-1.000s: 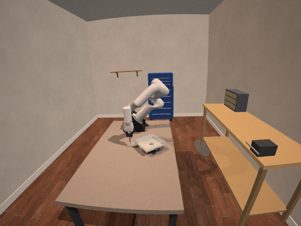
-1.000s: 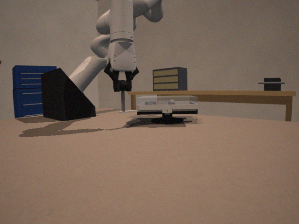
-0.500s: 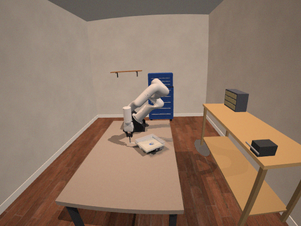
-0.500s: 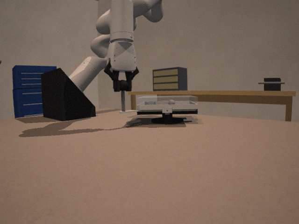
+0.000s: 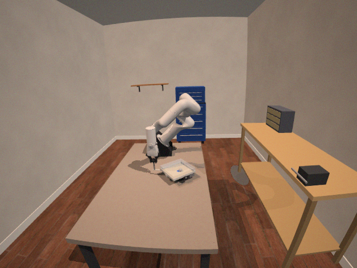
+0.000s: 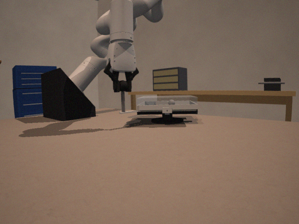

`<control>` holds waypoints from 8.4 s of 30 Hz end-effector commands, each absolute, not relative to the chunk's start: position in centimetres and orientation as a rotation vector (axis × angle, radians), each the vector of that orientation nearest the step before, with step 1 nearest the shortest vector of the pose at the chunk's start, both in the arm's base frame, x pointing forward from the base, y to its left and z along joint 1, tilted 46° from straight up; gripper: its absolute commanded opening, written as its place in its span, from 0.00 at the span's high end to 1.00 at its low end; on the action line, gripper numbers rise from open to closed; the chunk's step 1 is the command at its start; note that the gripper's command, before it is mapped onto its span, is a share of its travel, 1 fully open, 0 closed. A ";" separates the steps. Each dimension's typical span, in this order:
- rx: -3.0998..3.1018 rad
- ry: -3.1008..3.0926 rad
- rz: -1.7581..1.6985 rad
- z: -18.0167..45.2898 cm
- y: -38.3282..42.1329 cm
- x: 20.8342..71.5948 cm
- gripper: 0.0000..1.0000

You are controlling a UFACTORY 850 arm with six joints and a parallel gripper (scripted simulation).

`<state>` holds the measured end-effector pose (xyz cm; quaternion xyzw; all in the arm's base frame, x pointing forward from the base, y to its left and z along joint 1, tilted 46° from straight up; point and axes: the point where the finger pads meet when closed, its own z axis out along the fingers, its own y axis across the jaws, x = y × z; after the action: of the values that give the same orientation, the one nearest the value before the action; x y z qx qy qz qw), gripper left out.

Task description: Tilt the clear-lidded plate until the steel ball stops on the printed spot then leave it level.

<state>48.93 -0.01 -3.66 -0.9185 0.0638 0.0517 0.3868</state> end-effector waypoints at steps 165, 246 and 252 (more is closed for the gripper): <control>-2.338 0.162 0.131 -3.4 -0.2 49.1 0.39; -2.338 0.162 0.131 0.2 -3.8 49.4 0.39; -2.338 0.162 0.131 0.6 -4.3 49.4 0.39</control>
<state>49.32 -3.98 0.33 -0.9184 0.0636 0.0522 0.3870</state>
